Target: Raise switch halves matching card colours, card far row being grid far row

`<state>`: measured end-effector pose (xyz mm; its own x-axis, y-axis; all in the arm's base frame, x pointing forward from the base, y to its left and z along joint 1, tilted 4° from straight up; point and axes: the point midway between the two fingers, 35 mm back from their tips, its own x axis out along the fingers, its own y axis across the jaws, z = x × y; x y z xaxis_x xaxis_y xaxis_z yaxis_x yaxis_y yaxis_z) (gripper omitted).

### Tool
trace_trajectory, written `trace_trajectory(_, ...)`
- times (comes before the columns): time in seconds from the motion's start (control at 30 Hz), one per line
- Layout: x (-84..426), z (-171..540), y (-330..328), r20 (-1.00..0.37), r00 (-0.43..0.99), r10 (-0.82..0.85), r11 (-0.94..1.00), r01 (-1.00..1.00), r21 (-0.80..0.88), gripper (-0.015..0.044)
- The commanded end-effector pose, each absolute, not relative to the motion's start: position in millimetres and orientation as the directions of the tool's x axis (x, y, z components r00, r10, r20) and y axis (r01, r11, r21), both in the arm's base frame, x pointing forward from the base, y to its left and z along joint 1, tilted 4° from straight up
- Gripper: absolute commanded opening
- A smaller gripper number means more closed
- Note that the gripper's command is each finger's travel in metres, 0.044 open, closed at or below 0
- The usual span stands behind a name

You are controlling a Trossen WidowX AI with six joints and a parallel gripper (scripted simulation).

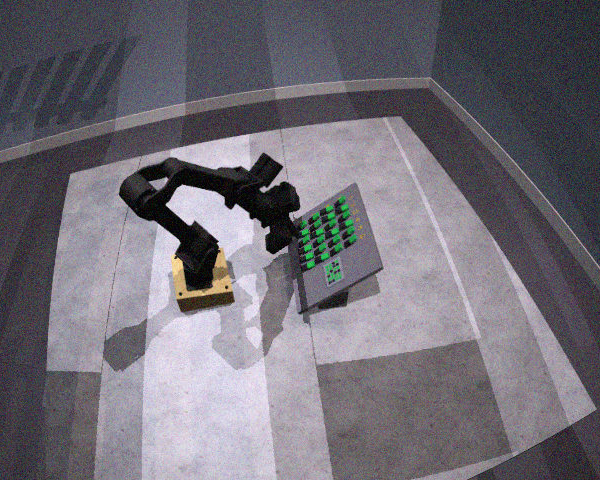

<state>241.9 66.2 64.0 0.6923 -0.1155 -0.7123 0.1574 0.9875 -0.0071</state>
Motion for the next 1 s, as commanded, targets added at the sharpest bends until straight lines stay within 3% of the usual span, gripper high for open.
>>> trace_trajectory(0.0, 242.4, 63.3, 66.8, -0.713, 0.692, -0.111, 0.988, 0.152, -0.007, 0.0)
trace_trajectory(0.97, 245.1, 60.4, 66.4, -0.713, 0.692, -0.112, 0.988, 0.152, -0.007, 0.0)
